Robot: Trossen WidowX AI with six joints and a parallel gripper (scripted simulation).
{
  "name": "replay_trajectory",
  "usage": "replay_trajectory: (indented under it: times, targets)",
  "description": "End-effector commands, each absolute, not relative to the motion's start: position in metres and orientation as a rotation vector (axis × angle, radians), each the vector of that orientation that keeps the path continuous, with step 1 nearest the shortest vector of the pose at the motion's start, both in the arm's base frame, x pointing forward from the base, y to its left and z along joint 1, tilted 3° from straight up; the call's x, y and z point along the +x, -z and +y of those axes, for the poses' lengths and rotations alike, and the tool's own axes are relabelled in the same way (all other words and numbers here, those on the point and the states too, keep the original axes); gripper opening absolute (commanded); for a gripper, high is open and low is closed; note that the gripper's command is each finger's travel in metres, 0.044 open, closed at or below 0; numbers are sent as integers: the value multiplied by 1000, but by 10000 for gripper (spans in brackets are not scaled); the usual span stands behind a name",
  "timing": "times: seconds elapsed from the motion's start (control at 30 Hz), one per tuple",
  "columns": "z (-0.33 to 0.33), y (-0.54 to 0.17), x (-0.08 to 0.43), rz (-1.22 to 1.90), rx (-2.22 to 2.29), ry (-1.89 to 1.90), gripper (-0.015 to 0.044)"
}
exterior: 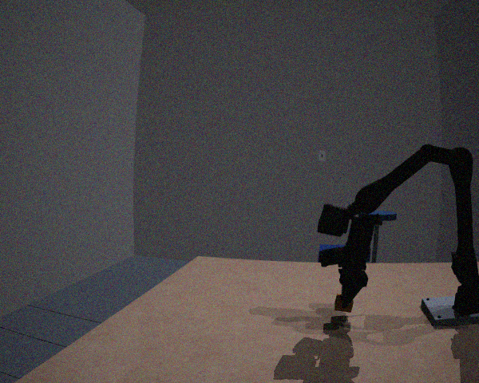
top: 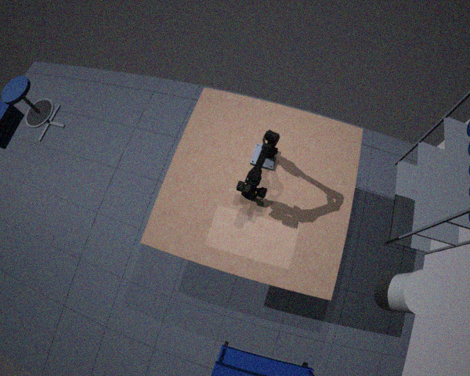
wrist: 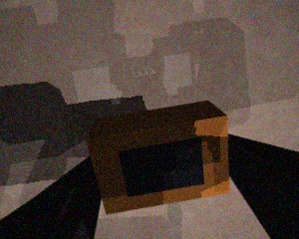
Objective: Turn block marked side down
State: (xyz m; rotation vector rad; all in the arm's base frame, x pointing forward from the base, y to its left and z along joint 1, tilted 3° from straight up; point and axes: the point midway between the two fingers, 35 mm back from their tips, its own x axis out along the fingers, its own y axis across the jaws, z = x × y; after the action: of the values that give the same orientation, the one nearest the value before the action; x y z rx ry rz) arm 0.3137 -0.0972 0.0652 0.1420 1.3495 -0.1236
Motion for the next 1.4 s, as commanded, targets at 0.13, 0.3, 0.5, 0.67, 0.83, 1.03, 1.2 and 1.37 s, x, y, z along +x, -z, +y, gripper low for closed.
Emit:
replay_trajectory:
  times: [0.13,0.3,0.5,0.67,0.83,1.03,1.2,1.37]
  targets:
    - [-97,-63,312,1203,136,130,0]
    - [-97,-62,311,1119,129,134,0]
    - [-96,-62,309,1020,118,138,0]
    - [-95,-63,306,937,107,140,0]
    - [-95,-63,305,912,104,141,0]
    - [-96,-57,310,880,104,144,0]
    - [-99,-47,318,815,104,150,0]
    - [-102,-38,323,750,101,154,0]
